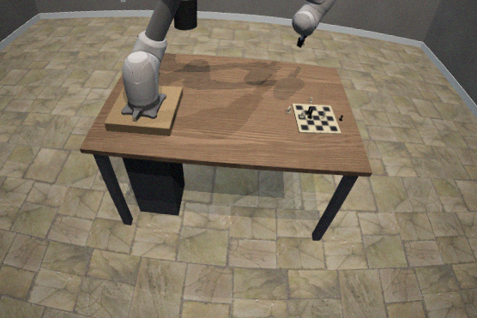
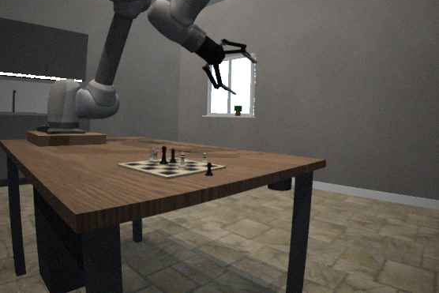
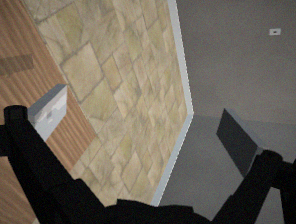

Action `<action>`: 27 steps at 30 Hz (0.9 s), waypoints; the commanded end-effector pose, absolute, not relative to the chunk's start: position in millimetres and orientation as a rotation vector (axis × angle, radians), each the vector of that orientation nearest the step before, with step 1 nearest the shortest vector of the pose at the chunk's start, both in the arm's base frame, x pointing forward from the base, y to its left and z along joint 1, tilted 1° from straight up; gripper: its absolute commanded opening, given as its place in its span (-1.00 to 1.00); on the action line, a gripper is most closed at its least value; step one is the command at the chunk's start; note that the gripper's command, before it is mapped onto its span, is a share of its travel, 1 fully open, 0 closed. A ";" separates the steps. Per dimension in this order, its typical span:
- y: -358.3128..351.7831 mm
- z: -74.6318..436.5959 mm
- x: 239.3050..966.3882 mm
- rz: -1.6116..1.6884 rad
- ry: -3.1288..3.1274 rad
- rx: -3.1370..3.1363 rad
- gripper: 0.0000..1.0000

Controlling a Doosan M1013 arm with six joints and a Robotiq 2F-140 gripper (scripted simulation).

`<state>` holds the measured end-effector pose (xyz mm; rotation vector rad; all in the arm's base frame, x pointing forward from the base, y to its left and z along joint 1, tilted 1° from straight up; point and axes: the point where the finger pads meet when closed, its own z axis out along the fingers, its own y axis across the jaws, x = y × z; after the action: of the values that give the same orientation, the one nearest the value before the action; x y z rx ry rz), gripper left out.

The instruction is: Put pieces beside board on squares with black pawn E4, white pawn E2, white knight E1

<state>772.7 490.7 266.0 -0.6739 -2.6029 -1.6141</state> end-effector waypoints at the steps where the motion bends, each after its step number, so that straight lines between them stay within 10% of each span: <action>1: 453.5 247.5 809.0 -1.559 -2.488 -0.769 1.00; 27: 114.1 103.7 914.9 -1.107 -1.767 -1.238 1.00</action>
<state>911.9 131.4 110.1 -1.2317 -1.7956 -1.1345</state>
